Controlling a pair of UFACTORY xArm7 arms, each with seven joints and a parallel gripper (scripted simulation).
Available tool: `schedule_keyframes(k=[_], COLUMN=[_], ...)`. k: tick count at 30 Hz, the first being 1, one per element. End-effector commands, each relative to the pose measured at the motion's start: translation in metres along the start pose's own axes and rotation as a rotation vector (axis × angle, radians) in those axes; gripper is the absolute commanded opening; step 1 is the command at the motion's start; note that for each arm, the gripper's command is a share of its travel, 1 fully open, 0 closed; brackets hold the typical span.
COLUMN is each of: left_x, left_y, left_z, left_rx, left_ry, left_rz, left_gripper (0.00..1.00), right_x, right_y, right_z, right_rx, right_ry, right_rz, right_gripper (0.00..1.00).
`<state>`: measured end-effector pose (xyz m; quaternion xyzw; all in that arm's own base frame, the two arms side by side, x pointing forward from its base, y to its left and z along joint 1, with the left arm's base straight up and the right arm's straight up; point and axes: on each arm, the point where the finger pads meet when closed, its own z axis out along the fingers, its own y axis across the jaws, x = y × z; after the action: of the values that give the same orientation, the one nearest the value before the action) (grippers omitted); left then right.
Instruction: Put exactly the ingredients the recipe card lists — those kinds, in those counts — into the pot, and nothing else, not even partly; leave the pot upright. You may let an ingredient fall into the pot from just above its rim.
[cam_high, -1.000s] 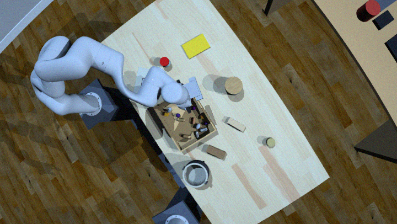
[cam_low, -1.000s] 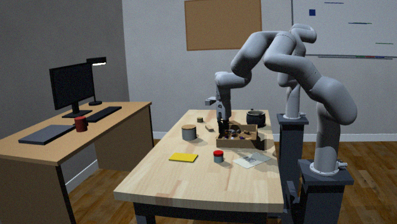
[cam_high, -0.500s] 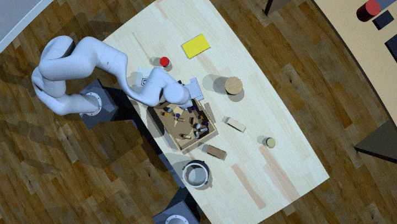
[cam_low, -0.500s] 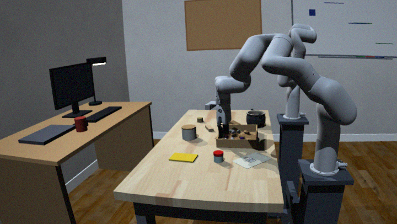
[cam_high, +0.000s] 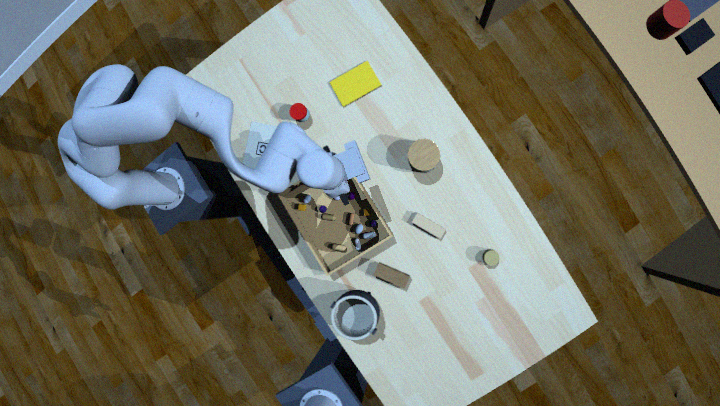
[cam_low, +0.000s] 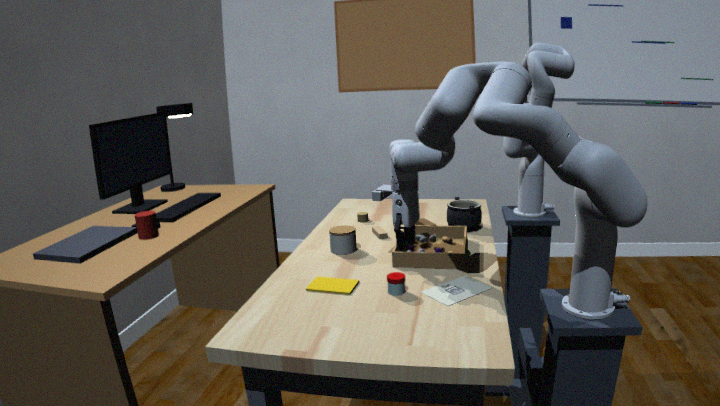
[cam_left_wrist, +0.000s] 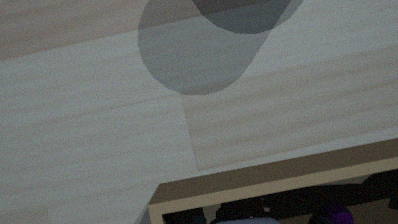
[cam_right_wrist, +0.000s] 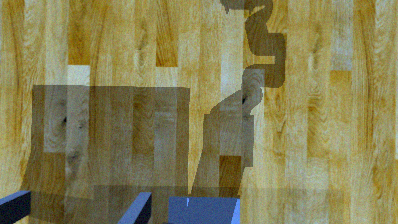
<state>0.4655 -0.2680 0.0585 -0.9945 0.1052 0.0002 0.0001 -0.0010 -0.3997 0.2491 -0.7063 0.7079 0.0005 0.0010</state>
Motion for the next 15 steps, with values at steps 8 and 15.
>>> schedule_keyframes(k=[8,15], left_x=[0.001,0.001], left_y=[0.0,0.0], left_z=[0.013,0.024], left_rx=[-0.001,-0.001], left_ry=[0.002,0.002], left_rz=[0.0,0.0], left_gripper=[0.63,0.63], right_x=[0.001,0.001], right_y=[0.0,0.0], right_z=[-0.001,-0.001], right_rx=[0.0,0.0], right_ry=[0.002,0.002], right_rz=[0.0,0.0], right_gripper=[1.0,1.0])
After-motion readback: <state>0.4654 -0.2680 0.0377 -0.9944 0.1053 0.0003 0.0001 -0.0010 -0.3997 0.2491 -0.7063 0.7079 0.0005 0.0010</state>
